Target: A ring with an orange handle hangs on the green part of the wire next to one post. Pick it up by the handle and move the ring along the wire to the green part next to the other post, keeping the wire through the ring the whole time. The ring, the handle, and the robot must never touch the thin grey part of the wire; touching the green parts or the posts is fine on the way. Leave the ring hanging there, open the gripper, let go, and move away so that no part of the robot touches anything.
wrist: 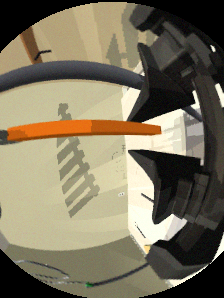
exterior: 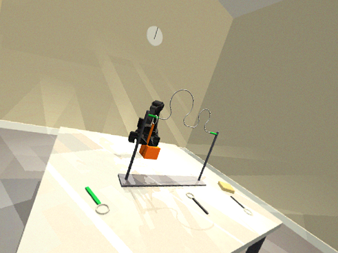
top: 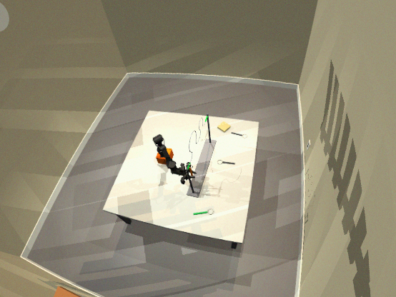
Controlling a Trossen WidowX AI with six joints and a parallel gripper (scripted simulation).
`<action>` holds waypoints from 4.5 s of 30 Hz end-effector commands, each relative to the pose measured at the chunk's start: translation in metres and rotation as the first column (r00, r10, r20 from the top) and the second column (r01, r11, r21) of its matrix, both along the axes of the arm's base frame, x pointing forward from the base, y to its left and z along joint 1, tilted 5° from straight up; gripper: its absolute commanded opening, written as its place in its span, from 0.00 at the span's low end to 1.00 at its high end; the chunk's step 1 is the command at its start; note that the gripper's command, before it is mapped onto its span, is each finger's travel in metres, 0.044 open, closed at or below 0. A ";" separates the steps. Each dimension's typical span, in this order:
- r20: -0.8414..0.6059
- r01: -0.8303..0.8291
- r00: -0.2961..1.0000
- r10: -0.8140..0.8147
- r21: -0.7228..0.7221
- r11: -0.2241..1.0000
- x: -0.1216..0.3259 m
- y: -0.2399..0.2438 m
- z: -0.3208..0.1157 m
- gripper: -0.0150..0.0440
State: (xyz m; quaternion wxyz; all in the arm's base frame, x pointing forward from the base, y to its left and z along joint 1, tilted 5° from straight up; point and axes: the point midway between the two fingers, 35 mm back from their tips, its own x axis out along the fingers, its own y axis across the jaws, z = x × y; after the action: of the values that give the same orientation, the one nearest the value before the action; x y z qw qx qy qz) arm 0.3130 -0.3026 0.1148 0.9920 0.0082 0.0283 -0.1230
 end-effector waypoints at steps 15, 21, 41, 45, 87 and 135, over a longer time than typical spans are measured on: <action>0.002 0.003 1.000 -0.003 0.001 1.000 0.001 -0.001 0.001 0.53; 0.001 0.000 1.000 0.000 -0.001 1.000 0.000 0.000 0.001 0.30; 0.001 0.003 1.000 -0.003 0.000 1.000 0.001 -0.001 0.009 0.00; 0.002 0.006 1.000 -0.006 0.001 1.000 0.001 -0.001 0.015 0.00; 0.001 0.006 1.000 -0.006 0.004 1.000 0.005 0.015 0.016 0.00; 0.116 -0.001 0.991 -0.066 0.501 0.866 0.036 0.124 0.041 0.00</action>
State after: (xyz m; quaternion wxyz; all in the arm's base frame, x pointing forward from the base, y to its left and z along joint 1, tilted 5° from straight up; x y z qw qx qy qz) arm 0.3468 -0.1903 0.1500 0.9638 0.2347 0.0002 -0.1267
